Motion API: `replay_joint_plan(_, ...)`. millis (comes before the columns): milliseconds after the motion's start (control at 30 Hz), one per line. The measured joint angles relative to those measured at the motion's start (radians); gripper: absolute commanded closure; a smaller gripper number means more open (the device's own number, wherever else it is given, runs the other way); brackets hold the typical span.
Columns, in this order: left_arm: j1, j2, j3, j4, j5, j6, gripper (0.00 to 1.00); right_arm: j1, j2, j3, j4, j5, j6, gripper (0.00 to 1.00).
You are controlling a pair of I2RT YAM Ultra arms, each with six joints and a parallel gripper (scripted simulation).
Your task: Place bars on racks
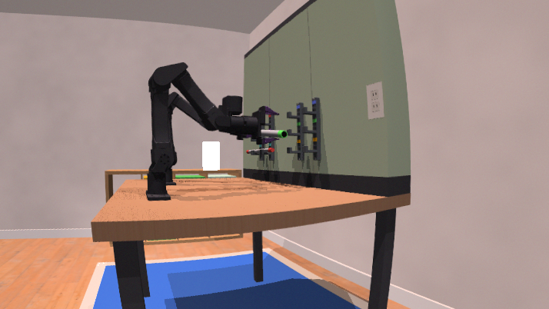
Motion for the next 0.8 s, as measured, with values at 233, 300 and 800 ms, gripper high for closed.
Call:
replay_joint_plan(233,0.000,0.000,0.000,0.005,0.000,0.000,1.00,0.000,0.000,0.000,0.000,0.000,0.000,0.00)
replay_joint_plan(300,0.000,0.000,0.000,0.006,0.000,0.000,1.00,0.000,0.000,0.000,0.000,0.000,0.000,0.00)
replay_joint_plan(800,0.000,0.000,-0.005,0.026,0.000,0.000,1.00,0.000,0.000,0.000,0.000,0.000,0.000,0.00)
